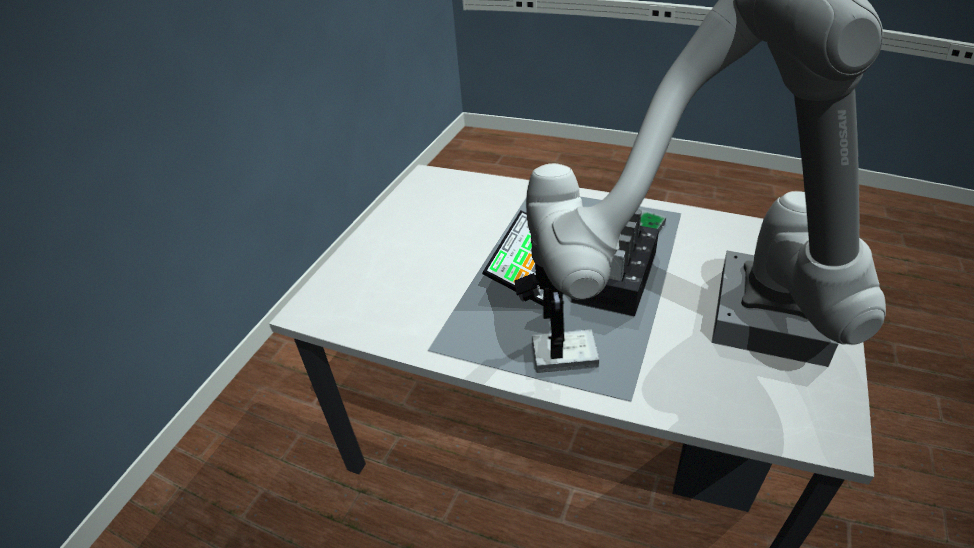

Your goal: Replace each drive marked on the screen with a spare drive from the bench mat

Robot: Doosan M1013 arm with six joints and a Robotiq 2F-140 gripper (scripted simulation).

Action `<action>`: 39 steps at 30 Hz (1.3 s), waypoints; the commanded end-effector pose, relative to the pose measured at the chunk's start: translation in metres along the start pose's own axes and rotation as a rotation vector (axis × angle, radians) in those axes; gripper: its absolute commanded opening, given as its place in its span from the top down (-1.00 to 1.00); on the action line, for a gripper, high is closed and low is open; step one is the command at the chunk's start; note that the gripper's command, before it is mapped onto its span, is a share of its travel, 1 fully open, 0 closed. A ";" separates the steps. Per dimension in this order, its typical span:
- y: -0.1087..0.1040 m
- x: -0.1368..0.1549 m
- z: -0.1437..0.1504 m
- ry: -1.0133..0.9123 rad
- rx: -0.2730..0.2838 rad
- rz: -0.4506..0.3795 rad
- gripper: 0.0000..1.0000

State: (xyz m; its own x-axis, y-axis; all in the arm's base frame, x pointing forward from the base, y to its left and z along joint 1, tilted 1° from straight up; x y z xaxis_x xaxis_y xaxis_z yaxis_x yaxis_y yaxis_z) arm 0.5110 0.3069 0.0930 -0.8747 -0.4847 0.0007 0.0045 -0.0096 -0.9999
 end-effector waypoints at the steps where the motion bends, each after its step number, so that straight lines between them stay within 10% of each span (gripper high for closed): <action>1: 0.006 0.000 0.000 0.000 0.000 0.001 -0.78; 39: 0.014 -0.001 0.000 0.000 0.000 0.001 -0.78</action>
State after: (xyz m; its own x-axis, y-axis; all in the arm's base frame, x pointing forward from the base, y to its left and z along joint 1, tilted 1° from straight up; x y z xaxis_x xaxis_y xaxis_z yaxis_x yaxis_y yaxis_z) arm 0.5115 0.3070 0.0787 -0.8748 -0.4845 0.0008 0.0044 -0.0096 -0.9999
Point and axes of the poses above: the point where the finger pads meet when closed, its own y axis out along the fingers, its own z axis across the jaws, x = y × z, the point moved 9 cm from there along -y, back along the fingers, and after that the axes turned 5 degrees about -y, right-handed, at the moved point
